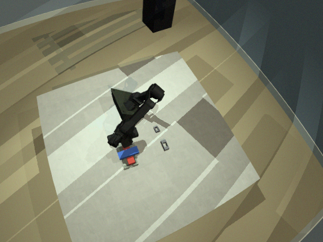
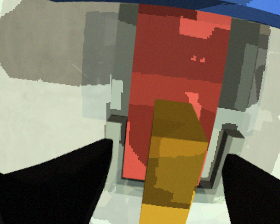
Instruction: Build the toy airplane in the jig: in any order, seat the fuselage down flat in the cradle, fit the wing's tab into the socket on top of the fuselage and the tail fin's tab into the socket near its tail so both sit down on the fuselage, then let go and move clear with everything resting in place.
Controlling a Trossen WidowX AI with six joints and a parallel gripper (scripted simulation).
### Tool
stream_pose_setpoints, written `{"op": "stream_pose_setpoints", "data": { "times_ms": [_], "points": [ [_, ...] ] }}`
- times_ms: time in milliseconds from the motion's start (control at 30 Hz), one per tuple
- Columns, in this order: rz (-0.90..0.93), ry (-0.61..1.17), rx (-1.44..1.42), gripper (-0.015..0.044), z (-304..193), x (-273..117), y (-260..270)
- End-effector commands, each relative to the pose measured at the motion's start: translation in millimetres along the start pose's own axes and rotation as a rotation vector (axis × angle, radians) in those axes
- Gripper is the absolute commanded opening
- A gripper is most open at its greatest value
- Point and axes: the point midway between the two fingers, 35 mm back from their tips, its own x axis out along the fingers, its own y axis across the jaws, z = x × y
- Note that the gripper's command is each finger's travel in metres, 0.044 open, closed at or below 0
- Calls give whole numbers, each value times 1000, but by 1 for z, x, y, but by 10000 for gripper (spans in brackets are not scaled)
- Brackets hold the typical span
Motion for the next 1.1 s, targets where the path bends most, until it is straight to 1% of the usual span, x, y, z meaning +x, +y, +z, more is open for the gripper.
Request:
{"op": "stream_pose_setpoints", "data": {
  "times_ms": [0,133,200,1067],
  "points": [
    [-6,-1,-2,260,3,-19,-3],
    [-6,1,1,260,1,-80,-2],
    [-5,1,1,260,0,-90,-1],
    [-5,1,1,260,6,-91,-4]
  ]
}}
